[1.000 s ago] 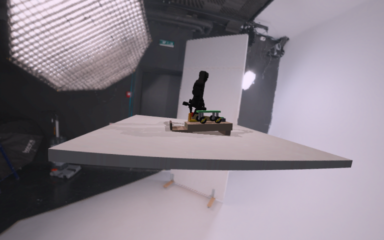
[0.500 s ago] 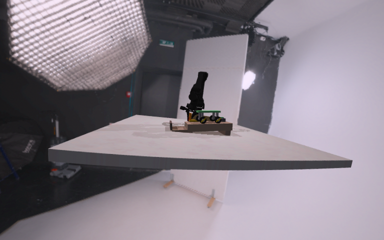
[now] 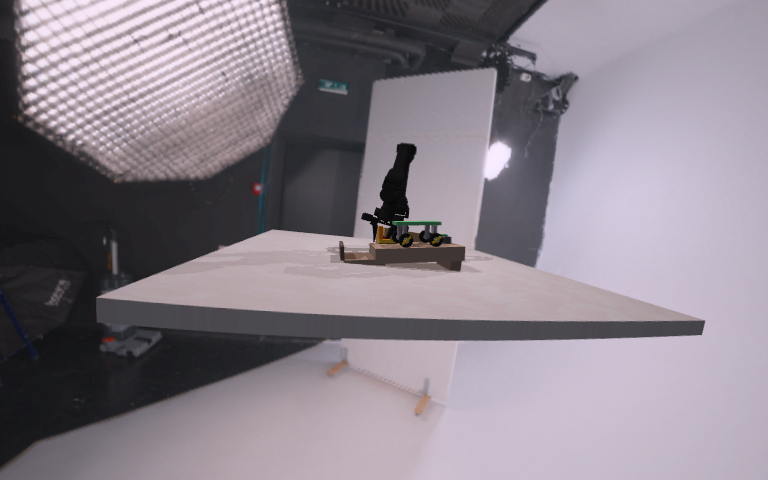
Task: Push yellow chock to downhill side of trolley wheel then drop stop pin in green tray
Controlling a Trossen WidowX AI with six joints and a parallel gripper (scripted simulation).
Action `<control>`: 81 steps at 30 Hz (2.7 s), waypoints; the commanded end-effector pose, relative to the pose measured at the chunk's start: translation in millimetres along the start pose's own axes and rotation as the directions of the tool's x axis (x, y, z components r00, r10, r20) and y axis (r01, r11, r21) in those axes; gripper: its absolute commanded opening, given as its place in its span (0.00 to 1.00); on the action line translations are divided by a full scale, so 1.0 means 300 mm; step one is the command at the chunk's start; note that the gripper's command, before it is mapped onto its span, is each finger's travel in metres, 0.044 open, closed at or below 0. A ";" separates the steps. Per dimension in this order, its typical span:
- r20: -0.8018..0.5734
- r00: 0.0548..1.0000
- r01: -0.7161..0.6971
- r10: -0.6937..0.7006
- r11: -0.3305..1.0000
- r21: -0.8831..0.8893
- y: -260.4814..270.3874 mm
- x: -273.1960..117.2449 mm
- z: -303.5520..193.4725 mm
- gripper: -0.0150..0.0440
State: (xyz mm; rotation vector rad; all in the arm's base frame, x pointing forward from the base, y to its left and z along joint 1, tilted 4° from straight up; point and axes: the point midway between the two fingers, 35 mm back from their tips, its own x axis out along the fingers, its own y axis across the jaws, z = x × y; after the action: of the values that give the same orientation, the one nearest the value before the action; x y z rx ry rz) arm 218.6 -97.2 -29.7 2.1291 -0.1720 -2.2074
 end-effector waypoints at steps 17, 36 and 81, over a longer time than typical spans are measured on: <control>0.001 1.000 -0.002 0.002 1.000 0.001 -0.045 0.012 0.000 0.58; 0.001 1.000 -0.001 0.001 1.000 0.001 -0.083 0.027 0.000 0.58; 0.002 1.000 0.000 0.000 1.000 -0.002 -0.138 0.060 0.003 0.83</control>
State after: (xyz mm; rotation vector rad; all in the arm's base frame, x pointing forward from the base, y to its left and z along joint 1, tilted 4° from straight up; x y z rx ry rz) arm 218.2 -58.4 -52.7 2.1262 -0.1696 -2.2086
